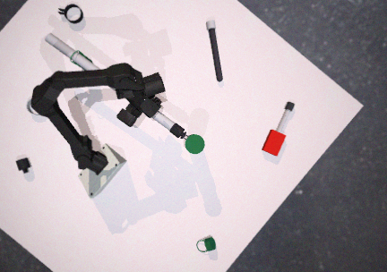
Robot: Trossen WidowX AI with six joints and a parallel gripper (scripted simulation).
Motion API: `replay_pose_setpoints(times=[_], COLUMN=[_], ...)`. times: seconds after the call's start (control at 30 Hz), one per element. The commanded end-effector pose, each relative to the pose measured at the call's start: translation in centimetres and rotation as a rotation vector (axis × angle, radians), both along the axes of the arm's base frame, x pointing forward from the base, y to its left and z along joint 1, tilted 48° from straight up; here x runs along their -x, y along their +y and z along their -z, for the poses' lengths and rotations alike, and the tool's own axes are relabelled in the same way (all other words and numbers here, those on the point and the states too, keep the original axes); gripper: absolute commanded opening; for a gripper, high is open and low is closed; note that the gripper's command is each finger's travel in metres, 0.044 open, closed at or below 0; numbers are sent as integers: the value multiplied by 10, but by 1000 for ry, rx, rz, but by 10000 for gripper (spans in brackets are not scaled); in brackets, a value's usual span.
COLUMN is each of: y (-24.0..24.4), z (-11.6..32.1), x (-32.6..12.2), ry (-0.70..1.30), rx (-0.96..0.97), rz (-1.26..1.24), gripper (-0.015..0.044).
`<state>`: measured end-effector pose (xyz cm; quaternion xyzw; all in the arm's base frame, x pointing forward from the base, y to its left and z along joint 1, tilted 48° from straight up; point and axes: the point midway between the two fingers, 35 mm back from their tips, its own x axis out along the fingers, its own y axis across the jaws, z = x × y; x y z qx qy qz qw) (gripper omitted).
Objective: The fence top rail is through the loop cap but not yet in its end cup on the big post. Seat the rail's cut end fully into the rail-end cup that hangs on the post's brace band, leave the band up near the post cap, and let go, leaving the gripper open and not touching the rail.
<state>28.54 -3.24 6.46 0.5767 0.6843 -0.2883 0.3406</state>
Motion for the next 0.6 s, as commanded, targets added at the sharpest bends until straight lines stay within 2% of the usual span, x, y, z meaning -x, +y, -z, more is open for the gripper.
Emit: replay_pose_setpoints(times=[0.0,0.57], y=[-4,-6], z=[-1,-2], x=[0,-1], ry=[-3,-3], rx=[9,12], rz=[4,4], gripper=[0,0])
